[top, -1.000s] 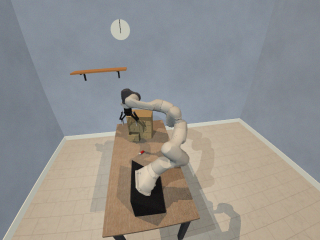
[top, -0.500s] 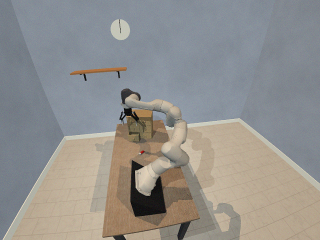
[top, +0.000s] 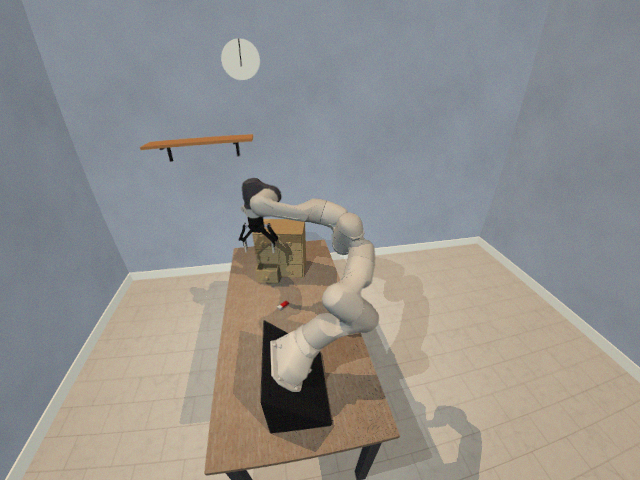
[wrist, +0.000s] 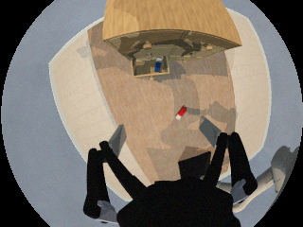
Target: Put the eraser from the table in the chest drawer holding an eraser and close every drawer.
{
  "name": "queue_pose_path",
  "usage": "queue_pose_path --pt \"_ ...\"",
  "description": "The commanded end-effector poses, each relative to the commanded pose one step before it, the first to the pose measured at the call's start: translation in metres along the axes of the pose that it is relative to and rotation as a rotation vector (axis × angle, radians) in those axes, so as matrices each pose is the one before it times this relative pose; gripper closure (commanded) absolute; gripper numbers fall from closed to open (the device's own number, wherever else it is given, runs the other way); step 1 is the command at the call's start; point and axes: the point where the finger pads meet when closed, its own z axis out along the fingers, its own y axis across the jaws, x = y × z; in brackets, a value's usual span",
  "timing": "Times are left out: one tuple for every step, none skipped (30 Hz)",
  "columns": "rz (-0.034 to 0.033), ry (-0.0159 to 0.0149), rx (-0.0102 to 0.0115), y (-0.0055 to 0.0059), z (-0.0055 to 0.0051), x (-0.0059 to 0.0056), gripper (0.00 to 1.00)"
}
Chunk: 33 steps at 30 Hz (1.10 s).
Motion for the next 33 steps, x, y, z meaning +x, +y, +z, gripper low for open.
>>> queue_pose_path --pt "-0.03555 0.00363 0.00380 0.00122 0.00101 0.00117 0.00" --pt "-0.00778 -0.00003 0.00001 0.00035 0.00072 -0.00029 0.00" --pt "-0.00842 -0.00002 0.00001 0.00037 0.00077 -0.00032 0.00" --pt "-0.00907 -0.00002 0.00002 0.00040 0.00083 -0.00035 0.00" --pt "0.00000 0.00000 0.00000 0.00000 0.00000 0.00000 0.00" --pt "0.00000 0.00000 0.00000 0.00000 0.00000 0.00000 0.00" --pt "-0.00973 -0.00001 0.00003 0.00043 0.00088 -0.00038 0.00" --pt "-0.01041 0.00000 0.00004 0.00045 0.00094 -0.00041 0.00" --pt "-0.01117 -0.00003 0.00001 0.00048 0.00103 -0.00044 0.00" --pt "-0.01188 -0.00003 0.00002 0.00050 0.00109 -0.00047 0.00" --pt "-0.01258 -0.00002 0.00003 0.00053 0.00114 -0.00051 0.00" --pt "-0.01328 0.00000 0.00005 0.00055 0.00120 -0.00055 0.00" --pt "-0.01395 -0.00004 0.00002 0.00057 0.00128 -0.00058 0.00" --pt "-0.01464 -0.00003 0.00003 0.00059 0.00134 -0.00061 0.00" --pt "-0.01534 -0.00001 0.00005 0.00061 0.00139 -0.00066 0.00" --pt "-0.01602 -0.00002 0.00004 0.00063 0.00146 -0.00069 0.00" --pt "-0.01668 -0.00004 0.00003 0.00064 0.00153 -0.00073 0.00" --pt "-0.01738 -0.00002 0.00005 0.00065 0.00158 -0.00078 0.00" --pt "-0.01803 -0.00003 0.00004 0.00067 0.00164 -0.00081 0.00" --pt "-0.01868 -0.00004 0.00004 0.00067 0.00171 -0.00085 0.00" --pt "-0.01936 -0.00001 0.00007 0.00068 0.00175 -0.00090 0.00" --pt "0.00000 0.00000 0.00000 0.00000 0.00000 0.00000 0.00" --pt "0.00000 0.00000 0.00000 0.00000 0.00000 0.00000 0.00" --pt "-0.01996 -0.00005 0.00003 0.00069 0.00183 -0.00094 0.00" --pt "-0.02061 -0.00003 0.00006 0.00069 0.00188 -0.00099 0.00" --pt "-0.02122 -0.00003 0.00006 0.00069 0.00193 -0.00103 0.00" --pt "-0.02181 -0.00005 0.00005 0.00069 0.00199 -0.00107 0.00" --pt "-0.02243 -0.00002 0.00007 0.00068 0.00203 -0.00112 0.00" --pt "-0.02297 -0.00006 0.00004 0.00067 0.00210 -0.00116 0.00" --pt "-0.02356 -0.00001 0.00008 0.00066 0.00213 -0.00121 0.00" --pt "-0.02406 -0.00007 0.00004 0.00065 0.00221 -0.00124 0.00" --pt "-0.02463 -0.00002 0.00008 0.00063 0.00223 -0.00130 0.00" --pt "-0.02510 -0.00007 0.00005 0.00061 0.00230 -0.00133 0.00"
